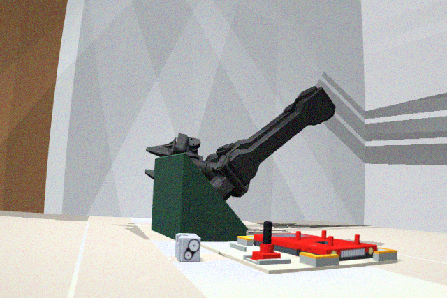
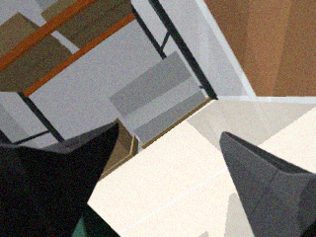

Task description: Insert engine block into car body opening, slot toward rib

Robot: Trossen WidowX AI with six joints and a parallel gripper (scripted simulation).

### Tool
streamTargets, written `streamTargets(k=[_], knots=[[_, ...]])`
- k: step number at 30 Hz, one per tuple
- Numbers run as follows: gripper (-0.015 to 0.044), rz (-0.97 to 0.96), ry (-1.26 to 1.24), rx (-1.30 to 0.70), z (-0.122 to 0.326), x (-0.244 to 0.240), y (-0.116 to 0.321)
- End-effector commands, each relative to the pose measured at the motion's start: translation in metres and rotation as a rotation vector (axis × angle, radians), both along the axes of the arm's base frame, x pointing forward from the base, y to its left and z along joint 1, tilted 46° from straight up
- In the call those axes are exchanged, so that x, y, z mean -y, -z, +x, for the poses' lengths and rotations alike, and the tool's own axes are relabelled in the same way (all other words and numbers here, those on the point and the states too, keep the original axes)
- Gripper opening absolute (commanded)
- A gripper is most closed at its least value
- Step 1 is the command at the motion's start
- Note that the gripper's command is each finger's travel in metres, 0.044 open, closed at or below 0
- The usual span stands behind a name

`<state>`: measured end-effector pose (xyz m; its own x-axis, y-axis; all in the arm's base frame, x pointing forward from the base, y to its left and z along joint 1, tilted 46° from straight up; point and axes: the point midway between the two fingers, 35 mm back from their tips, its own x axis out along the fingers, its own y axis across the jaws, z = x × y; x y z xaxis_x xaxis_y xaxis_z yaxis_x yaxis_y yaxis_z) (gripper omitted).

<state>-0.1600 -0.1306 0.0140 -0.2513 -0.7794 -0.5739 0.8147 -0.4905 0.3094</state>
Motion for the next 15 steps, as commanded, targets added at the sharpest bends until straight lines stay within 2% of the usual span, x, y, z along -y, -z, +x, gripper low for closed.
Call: streamTargets(k=[1,2,15], knots=[[0.0426,0.0,0.0,0.0,0.0,0.0,0.0],[0.044,0.001,-0.004,0.0,0.0,0.001,0.0],[0.044,0.076,-0.348,-0.023,0.018,0.043,-0.002]])
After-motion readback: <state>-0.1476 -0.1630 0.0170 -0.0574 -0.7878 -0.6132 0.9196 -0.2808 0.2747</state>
